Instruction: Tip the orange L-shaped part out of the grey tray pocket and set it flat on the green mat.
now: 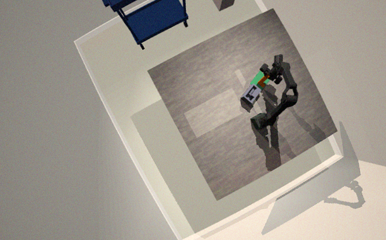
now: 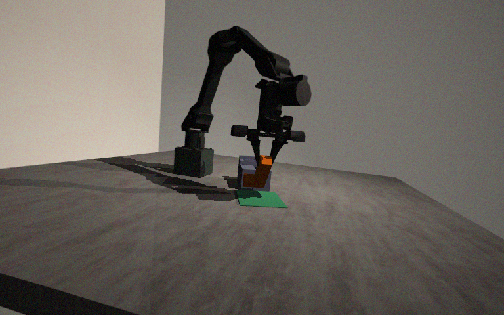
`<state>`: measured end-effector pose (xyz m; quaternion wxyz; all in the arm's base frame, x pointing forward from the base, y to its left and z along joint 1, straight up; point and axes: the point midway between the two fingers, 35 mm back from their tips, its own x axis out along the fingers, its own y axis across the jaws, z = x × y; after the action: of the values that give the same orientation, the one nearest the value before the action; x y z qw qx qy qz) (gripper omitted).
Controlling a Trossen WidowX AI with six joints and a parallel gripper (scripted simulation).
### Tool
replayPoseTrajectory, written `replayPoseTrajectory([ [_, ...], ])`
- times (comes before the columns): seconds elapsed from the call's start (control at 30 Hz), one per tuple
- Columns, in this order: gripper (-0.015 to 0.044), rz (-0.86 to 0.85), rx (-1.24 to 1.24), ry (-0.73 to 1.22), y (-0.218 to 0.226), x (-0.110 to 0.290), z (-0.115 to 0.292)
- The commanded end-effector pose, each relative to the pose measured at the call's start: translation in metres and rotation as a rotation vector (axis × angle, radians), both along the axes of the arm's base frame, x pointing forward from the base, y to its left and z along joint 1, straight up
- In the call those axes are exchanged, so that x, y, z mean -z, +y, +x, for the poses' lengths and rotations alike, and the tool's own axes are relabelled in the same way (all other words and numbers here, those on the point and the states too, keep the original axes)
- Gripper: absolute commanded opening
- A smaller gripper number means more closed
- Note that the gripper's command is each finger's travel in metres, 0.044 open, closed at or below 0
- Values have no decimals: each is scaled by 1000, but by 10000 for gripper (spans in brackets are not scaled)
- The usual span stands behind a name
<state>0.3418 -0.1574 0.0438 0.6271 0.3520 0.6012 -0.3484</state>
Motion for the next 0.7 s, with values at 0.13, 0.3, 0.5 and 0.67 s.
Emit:
replayPoseTrajectory([
  [0.13,0,3,-5,0,0,13,0],
  [0.3,0,3,-5,0,0,20,0],
  [0.5,0,3,-5,0,0,20,0],
  [0.67,0,1,0,2,0,20,0],
])
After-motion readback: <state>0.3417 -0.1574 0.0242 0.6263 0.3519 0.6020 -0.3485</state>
